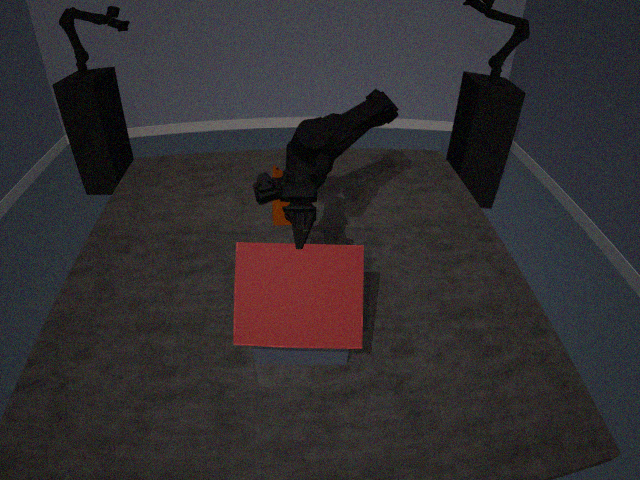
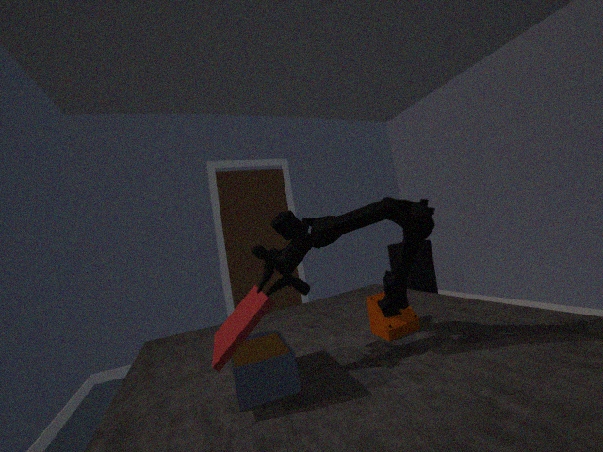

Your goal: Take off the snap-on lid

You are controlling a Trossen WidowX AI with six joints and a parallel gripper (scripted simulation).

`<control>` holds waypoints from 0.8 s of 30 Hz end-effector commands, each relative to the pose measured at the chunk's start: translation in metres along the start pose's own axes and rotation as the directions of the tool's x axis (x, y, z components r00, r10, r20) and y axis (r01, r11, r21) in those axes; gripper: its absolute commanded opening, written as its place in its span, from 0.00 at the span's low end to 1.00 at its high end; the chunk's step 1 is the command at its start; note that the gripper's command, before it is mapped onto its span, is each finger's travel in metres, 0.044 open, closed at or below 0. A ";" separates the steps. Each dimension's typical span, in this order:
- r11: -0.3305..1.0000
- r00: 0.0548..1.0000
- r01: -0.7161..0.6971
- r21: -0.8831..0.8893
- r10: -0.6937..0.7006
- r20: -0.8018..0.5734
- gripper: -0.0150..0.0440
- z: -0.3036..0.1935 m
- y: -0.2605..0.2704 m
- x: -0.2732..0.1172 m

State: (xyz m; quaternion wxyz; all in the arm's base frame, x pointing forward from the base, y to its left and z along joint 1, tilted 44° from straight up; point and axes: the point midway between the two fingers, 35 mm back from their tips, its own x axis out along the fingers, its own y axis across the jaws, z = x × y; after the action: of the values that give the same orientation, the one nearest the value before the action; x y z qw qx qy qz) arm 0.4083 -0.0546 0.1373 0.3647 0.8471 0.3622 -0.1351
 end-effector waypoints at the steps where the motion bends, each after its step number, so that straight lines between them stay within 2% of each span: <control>1: 1.000 1.000 -0.016 -0.016 0.016 0.000 0.25 -0.001 0.010 -0.006; 9: 1.000 1.000 -0.016 -0.016 0.016 0.000 0.25 -0.002 0.009 -0.006; 24: 1.000 1.000 -0.016 -0.015 0.016 -0.001 0.25 -0.032 0.002 -0.007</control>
State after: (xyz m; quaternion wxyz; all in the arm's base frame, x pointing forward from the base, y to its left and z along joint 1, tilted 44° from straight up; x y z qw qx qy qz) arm 0.4044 -0.0386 0.1606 0.3727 0.8459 0.3597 -0.1274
